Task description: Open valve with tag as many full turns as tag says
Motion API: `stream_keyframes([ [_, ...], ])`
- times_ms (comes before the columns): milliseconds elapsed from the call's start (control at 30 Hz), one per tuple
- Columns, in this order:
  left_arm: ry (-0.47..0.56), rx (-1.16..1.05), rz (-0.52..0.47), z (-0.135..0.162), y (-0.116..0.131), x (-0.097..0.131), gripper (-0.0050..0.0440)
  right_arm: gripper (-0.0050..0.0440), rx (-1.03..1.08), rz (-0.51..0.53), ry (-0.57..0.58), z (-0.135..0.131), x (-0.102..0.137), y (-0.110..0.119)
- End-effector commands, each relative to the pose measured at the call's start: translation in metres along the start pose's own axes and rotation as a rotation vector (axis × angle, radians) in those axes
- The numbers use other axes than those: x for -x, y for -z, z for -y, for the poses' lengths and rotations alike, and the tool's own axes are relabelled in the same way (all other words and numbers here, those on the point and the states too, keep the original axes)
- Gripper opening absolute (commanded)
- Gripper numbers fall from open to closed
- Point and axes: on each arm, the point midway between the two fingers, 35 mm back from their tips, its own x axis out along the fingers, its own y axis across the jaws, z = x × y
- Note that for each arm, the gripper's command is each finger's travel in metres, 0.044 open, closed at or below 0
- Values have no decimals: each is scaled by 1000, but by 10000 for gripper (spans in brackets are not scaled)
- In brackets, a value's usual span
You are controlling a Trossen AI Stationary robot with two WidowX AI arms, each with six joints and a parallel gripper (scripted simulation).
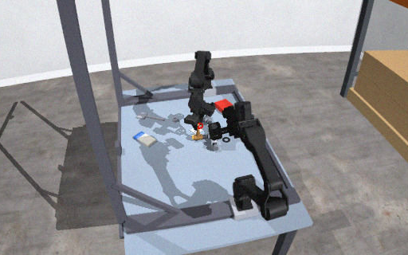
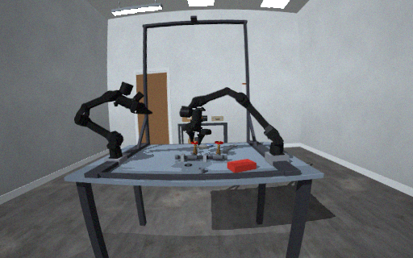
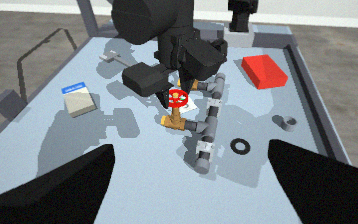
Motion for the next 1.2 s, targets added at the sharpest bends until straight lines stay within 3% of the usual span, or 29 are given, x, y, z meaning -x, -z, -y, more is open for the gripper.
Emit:
stream_keyframes([
  [0, 30, 137, 8, 1, -2, 15, 212, 400, 1, 16, 1, 0, 3, -5],
  [833, 25, 873, 0, 2, -1, 13, 212, 400, 1, 16, 1, 0, 3, -5],
  [1167, 20, 1011, -1, 1, -1, 11, 212, 400, 1, 16, 1, 0, 3, -5],
])
